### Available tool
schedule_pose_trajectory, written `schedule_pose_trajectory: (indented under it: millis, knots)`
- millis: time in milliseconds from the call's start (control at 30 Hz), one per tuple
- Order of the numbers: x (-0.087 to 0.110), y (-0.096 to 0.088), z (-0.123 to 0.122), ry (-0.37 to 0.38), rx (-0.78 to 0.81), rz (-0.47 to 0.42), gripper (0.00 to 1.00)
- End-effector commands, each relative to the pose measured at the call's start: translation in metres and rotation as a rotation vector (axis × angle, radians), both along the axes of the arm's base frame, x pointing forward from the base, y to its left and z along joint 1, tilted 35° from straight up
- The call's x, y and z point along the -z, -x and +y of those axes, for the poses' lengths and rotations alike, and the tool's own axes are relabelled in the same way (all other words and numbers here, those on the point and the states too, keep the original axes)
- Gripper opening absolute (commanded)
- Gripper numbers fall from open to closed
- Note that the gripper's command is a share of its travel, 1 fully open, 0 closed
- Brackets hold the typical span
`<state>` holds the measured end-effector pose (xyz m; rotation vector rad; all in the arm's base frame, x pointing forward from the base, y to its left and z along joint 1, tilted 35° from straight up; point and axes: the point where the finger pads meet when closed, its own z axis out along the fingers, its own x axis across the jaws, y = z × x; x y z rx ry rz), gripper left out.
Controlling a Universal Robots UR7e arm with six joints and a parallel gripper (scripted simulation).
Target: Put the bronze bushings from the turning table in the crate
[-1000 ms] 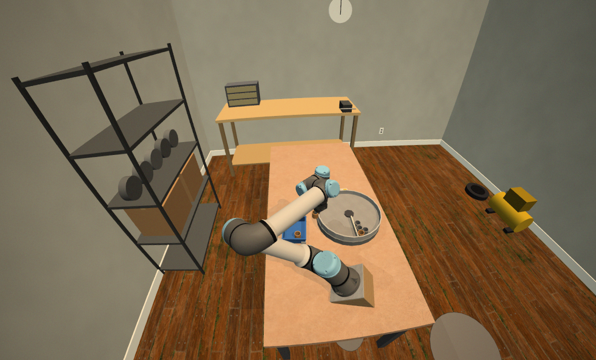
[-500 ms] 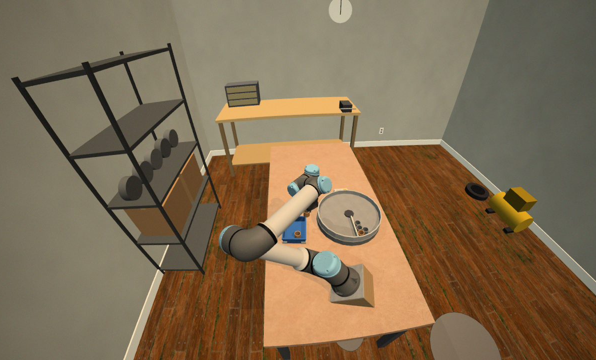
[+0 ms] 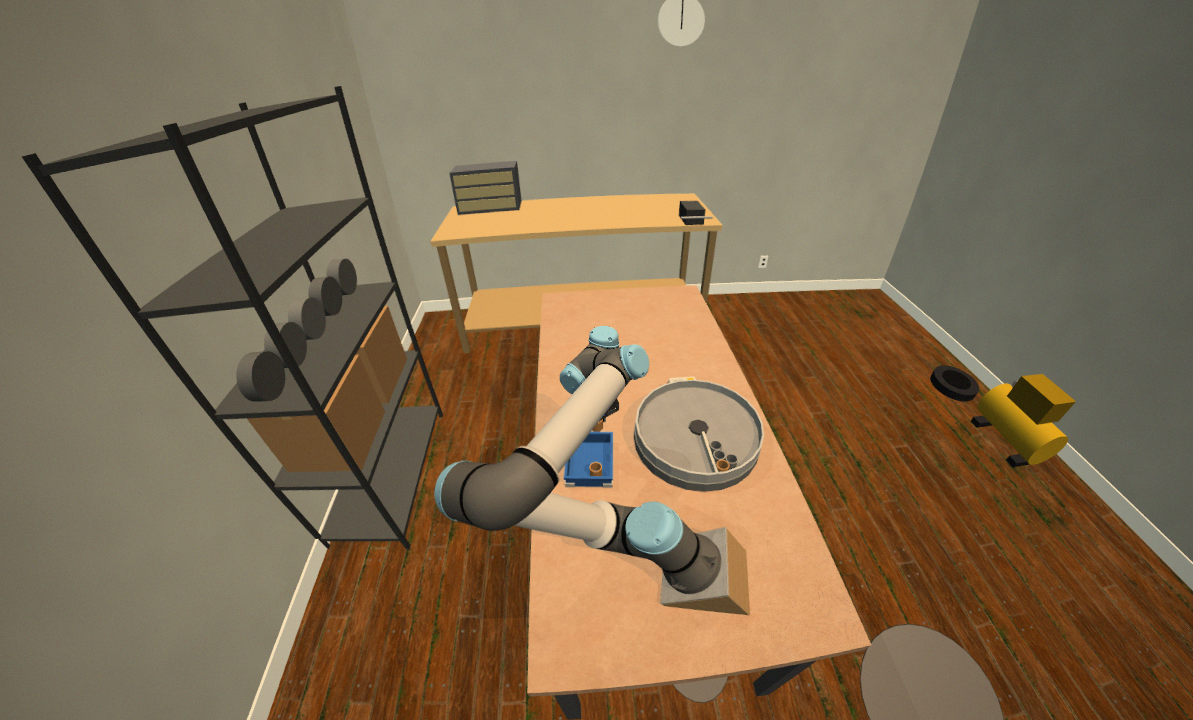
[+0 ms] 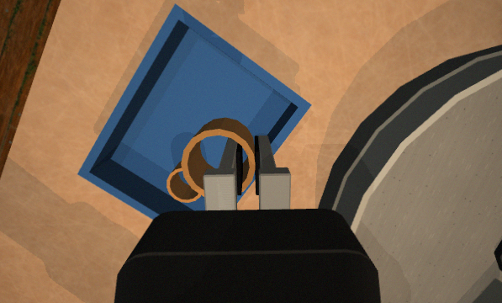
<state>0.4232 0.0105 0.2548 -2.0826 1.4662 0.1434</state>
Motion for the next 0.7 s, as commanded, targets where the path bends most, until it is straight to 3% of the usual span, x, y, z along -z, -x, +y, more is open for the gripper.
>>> schedule_pose_trajectory:
  millis: [0, 233, 667]
  knots:
    - [-0.001, -0.001, 0.000, 0.001, 0.001, 0.001, 0.00]
    - [0.020, -0.007, 0.014, -0.001, 0.002, 0.001, 0.00]
    - [0.024, -0.009, 0.016, -0.002, 0.002, 0.001, 0.00]
